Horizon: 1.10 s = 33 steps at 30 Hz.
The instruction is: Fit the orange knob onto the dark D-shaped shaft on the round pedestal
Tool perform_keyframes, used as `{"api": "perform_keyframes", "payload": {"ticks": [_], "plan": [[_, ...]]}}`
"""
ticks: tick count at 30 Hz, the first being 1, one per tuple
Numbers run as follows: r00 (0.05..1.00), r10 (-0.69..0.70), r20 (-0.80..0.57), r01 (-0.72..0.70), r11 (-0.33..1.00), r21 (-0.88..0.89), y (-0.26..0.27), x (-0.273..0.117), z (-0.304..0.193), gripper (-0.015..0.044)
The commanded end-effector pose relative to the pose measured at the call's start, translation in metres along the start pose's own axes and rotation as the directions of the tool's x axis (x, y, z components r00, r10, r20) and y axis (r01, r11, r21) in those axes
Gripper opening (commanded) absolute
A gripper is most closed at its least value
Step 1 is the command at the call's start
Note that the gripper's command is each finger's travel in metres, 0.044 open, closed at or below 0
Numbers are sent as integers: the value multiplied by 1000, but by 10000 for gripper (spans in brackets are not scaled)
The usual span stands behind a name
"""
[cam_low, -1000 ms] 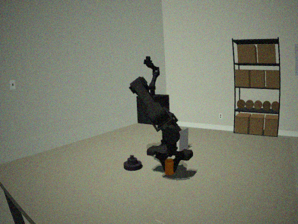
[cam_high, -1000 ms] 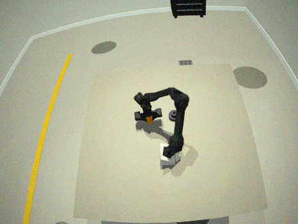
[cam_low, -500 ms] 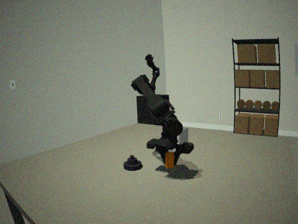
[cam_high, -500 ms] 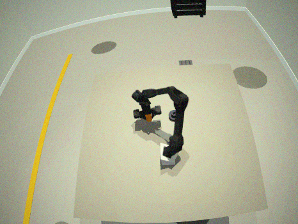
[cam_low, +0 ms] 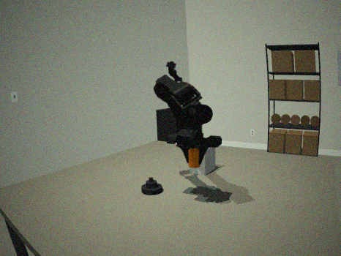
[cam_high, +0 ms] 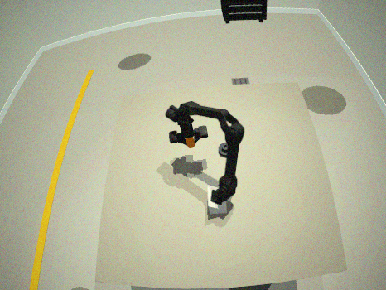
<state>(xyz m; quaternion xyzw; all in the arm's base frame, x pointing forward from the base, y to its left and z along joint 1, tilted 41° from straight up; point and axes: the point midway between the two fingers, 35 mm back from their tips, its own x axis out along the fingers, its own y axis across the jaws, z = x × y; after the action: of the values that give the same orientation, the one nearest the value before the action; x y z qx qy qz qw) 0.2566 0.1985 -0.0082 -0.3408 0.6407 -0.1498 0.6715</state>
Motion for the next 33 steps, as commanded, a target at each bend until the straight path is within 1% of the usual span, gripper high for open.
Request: {"api": "perform_keyframes", "payload": {"ticks": [1, 6, 33], "plan": [[1000, 9, 4, -9, 1000, 9, -1, -13, 0, 0], [1000, 11, 4, -11, 1000, 8, -5, -12, 2, 0], [1000, 26, 10, -26, 1000, 4, -89, 11, 20, 0]]}}
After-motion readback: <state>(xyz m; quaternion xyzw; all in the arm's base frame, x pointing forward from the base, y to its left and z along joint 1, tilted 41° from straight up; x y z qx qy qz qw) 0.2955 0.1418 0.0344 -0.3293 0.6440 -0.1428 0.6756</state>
